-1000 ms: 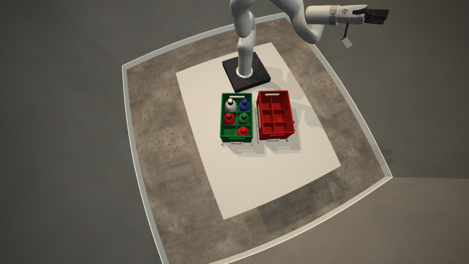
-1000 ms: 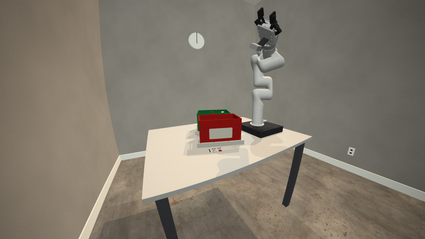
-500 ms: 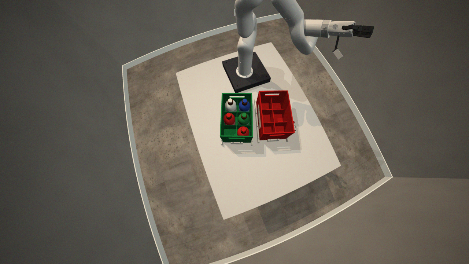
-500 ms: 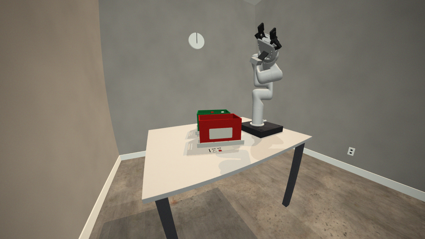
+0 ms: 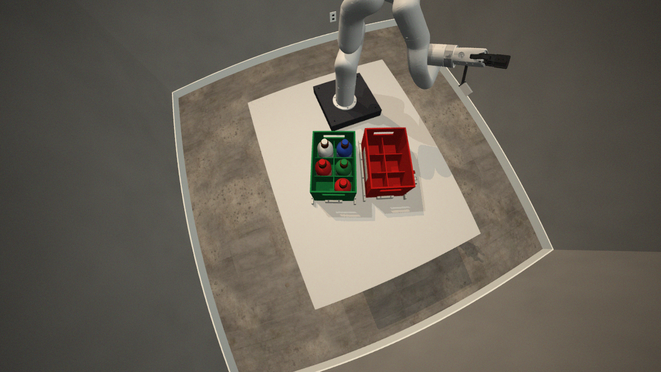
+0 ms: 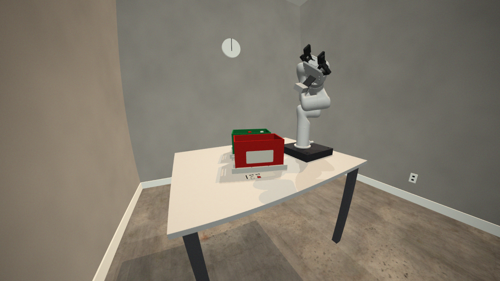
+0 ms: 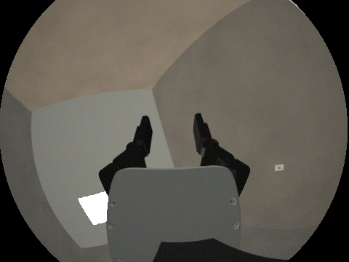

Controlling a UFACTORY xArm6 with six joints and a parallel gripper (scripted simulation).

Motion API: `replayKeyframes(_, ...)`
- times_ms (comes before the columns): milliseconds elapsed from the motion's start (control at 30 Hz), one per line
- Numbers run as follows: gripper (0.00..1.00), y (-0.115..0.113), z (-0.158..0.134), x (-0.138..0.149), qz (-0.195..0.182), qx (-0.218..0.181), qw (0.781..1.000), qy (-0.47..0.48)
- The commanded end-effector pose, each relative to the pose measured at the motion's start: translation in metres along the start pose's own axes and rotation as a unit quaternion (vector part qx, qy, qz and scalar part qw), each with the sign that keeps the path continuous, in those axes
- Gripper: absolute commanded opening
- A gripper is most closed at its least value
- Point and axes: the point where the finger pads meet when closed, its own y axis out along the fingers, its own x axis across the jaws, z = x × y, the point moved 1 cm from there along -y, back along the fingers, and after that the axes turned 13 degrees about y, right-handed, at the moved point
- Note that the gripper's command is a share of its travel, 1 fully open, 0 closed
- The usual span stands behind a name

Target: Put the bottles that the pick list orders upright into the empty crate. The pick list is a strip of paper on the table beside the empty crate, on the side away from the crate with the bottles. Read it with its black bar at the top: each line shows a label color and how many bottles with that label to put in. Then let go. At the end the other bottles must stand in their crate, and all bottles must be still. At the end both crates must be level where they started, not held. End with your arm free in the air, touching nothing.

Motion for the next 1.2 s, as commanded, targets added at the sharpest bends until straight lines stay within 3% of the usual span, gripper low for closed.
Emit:
replayKeyframes(0, 0.65, -0.008, 0.015, 0.007, 0.002, -0.003, 1.0, 0.001)
replayKeyframes(667, 0.65, -0.043, 0.084, 0.042, 0.002, -0.003, 1.0, 0.0)
replayKeyframes(800, 0.65, -0.047, 0.111, 0.057, -0.012, 0.02, 1.0, 0.0)
replayKeyframes(833, 0.65, -0.054, 0.106, 0.053, 0.001, -0.002, 1.0, 0.0)
replayKeyframes(1167, 0.65, -0.068, 0.134, 0.067, 0.001, -0.002, 1.0, 0.0)
